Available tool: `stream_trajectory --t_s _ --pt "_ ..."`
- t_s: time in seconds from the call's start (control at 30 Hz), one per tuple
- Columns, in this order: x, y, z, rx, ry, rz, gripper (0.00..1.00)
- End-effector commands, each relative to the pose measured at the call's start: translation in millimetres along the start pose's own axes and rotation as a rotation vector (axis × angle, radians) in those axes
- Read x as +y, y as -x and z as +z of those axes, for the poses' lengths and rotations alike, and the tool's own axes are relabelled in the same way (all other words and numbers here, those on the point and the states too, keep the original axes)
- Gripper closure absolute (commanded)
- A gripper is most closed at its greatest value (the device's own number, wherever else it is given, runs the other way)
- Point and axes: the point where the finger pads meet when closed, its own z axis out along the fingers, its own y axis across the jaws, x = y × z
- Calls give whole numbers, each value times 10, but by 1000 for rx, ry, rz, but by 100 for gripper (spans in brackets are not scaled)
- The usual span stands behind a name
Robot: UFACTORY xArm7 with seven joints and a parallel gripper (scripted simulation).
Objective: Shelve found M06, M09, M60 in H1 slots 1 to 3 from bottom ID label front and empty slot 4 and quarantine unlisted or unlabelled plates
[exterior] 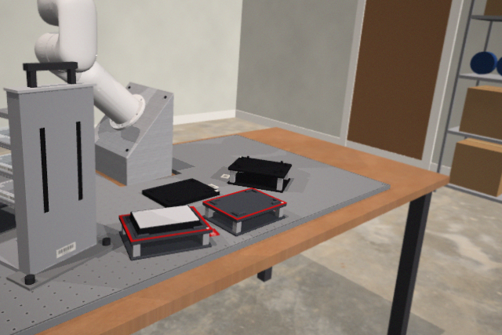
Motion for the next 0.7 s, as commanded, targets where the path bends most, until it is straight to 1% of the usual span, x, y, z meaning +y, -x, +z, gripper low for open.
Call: stream_trajectory --t_s 0.0,0.13,0.2,0.67 --pt "-138 -49 -60 1 1 -2 0" --pt "-257 -85 -109 1 1 -2 0" --pt "-257 -85 -109 1 1 -2 0" --pt "-675 -211 -278 1 1 -2 0"
